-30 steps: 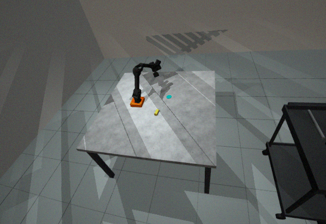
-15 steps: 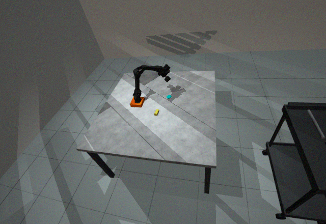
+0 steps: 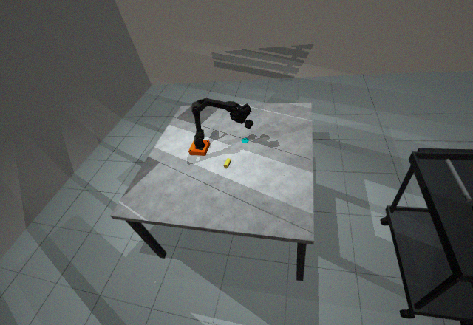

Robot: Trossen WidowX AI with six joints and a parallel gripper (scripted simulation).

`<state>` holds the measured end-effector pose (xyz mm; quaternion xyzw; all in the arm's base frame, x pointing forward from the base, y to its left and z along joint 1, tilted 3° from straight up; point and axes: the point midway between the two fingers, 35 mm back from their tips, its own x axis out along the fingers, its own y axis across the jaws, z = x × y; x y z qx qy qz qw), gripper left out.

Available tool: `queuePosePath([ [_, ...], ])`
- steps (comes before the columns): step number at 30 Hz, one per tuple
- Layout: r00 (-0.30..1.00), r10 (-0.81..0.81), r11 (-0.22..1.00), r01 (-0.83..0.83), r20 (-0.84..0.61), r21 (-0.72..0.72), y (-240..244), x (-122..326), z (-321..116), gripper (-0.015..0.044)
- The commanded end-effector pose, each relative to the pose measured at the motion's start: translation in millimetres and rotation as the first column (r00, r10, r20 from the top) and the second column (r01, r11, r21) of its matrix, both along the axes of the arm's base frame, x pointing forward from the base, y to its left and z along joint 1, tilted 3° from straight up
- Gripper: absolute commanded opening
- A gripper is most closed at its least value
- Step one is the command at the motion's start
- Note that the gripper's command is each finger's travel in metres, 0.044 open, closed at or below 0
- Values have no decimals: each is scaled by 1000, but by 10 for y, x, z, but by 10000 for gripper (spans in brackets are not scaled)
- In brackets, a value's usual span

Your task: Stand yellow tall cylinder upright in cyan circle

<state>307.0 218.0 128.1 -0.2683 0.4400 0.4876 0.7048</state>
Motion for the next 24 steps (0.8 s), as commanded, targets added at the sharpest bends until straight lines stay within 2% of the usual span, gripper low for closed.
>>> queuePosePath([
  [1, 999, 29, 997, -26, 40, -73, -368, 83, -16, 309],
  [12, 979, 182, 936, -146, 87, -319, -1616, 133, 29, 309],
  [24, 928, 370, 798, -345, -51, -494, -2796, -325, 121, 309],
])
